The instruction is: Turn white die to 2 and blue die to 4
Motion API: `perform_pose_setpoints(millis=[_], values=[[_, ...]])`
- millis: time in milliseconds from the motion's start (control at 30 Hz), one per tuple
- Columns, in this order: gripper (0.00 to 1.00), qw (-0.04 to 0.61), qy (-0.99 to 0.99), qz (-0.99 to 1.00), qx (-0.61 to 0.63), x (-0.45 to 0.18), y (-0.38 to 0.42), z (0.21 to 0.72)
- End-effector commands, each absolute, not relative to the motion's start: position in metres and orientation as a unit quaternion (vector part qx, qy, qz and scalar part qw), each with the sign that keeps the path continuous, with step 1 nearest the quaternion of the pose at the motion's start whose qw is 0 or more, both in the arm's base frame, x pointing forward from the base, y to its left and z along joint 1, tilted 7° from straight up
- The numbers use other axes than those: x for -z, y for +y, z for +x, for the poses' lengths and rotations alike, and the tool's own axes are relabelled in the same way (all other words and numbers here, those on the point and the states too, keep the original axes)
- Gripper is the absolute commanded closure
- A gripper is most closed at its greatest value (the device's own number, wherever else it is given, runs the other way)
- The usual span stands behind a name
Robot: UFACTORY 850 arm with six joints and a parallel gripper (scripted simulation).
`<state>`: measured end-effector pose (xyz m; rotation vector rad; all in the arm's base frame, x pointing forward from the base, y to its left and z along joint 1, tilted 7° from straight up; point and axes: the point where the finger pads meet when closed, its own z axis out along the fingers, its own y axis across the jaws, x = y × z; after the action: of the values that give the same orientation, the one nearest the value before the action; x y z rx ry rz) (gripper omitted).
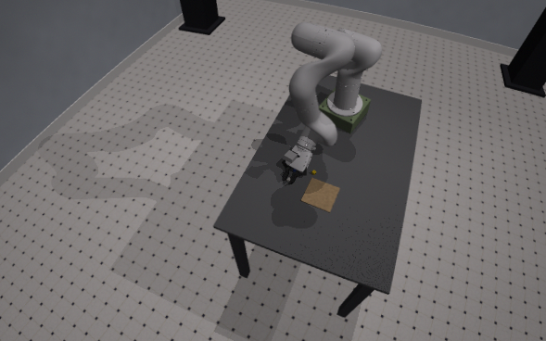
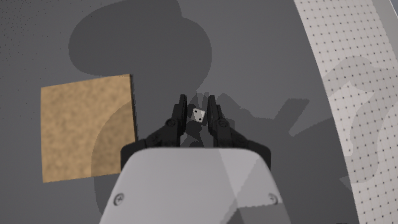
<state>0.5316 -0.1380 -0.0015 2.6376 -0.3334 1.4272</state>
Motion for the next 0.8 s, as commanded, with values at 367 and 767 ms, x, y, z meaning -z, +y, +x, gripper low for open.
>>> perform_pose_setpoints(millis=[367, 767], values=[[0.69, 0.062, -0.110, 0.872, -0.473, 0.001, -0.138, 0.532], [0.69, 0.062, -0.110, 0.872, -0.473, -0.010, -0.134, 0.515]])
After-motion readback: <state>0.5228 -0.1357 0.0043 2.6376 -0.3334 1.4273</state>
